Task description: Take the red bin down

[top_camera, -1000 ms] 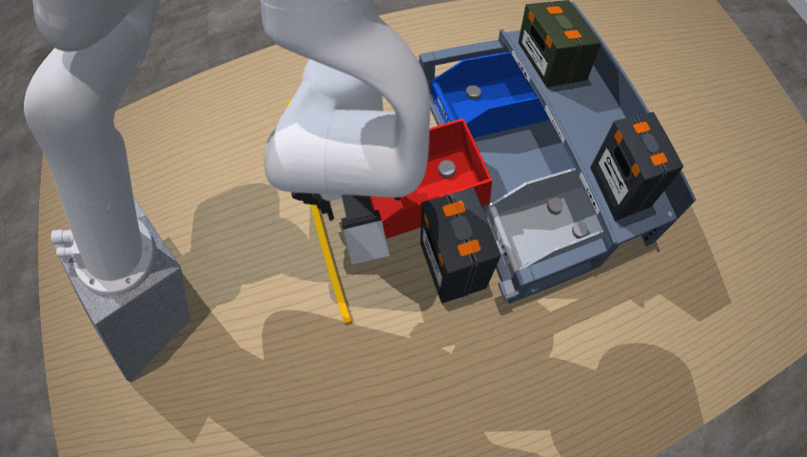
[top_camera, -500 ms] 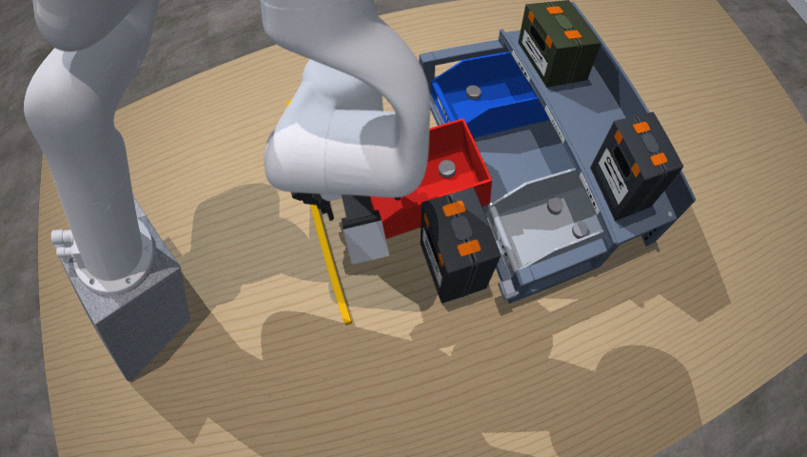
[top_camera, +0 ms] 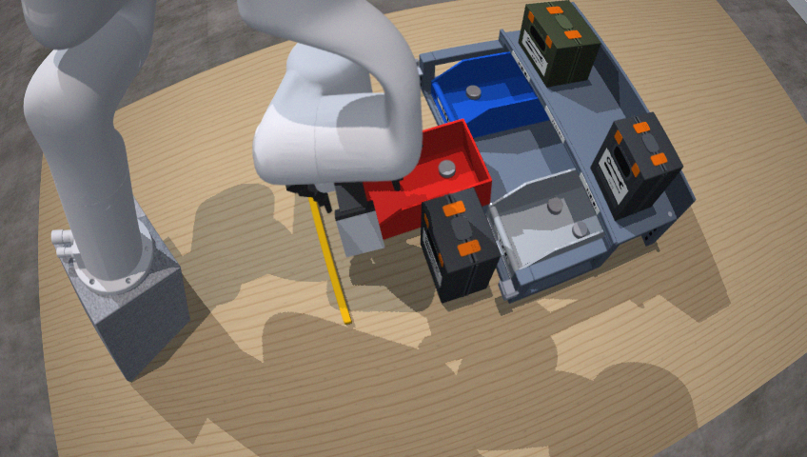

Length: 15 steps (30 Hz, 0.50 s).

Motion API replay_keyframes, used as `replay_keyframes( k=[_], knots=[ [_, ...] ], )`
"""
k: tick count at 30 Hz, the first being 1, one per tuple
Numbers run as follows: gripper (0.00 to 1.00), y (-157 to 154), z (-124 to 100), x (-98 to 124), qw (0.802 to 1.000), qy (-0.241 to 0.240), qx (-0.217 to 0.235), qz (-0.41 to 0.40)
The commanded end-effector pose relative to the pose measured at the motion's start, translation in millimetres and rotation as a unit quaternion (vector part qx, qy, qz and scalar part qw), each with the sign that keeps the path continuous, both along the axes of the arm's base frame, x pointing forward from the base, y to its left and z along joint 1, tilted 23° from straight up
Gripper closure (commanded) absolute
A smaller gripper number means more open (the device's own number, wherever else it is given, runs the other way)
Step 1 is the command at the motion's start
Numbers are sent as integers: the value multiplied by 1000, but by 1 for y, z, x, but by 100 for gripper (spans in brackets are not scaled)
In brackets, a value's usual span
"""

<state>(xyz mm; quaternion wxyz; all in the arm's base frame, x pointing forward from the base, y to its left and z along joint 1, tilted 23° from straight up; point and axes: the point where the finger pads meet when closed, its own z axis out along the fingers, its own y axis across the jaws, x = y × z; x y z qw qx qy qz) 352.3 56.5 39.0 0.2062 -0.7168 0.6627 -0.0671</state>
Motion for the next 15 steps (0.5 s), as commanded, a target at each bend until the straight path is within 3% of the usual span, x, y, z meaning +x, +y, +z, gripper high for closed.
replay_keyframes(
  k=[1,11,12,15],
  knots=[
    [0,-7,28,-9,1000,19,0,4],
    [0,-7,28,-9,1000,19,0,4],
    [0,-9,33,-12,1000,-8,5,1],
    [0,-12,53,-19,1000,12,1,3]
  ],
)
